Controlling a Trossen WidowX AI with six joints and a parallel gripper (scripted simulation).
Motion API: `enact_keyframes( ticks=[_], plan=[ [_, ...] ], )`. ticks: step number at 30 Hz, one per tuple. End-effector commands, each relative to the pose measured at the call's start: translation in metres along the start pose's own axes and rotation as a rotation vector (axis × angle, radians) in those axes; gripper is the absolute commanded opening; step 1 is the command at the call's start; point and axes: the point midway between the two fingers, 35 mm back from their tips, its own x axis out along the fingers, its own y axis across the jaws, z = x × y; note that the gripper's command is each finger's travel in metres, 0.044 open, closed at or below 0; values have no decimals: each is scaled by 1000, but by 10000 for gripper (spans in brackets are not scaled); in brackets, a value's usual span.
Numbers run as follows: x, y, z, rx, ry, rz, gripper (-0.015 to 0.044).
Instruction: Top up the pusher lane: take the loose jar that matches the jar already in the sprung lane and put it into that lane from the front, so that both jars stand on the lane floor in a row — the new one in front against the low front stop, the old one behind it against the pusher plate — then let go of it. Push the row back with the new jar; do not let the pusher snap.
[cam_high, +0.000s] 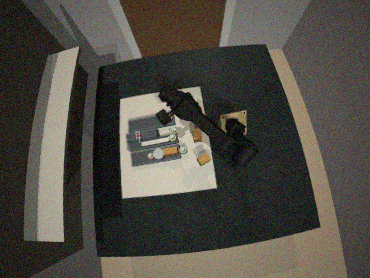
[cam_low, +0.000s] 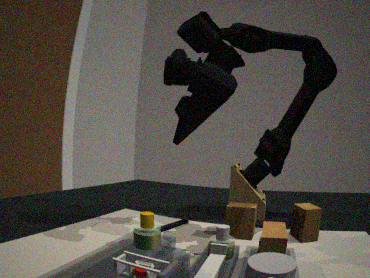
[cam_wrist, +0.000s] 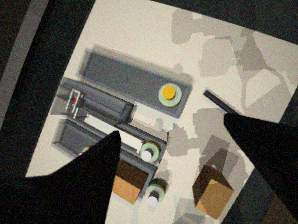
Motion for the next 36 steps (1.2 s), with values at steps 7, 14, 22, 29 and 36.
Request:
enact_keyframes(
  ticks=[7, 14, 22, 29, 36],
  plan=[
    [28, 49, -132, -763, 396, 24, 440],
    [30, 59, -170, -977, 516, 70, 440],
    [30, 59, -170, -977, 516, 70, 440],
    [46, 56, -177, -977, 516, 70, 440],
    [63, 54, -183, -977, 517, 71, 440]
  ],
)
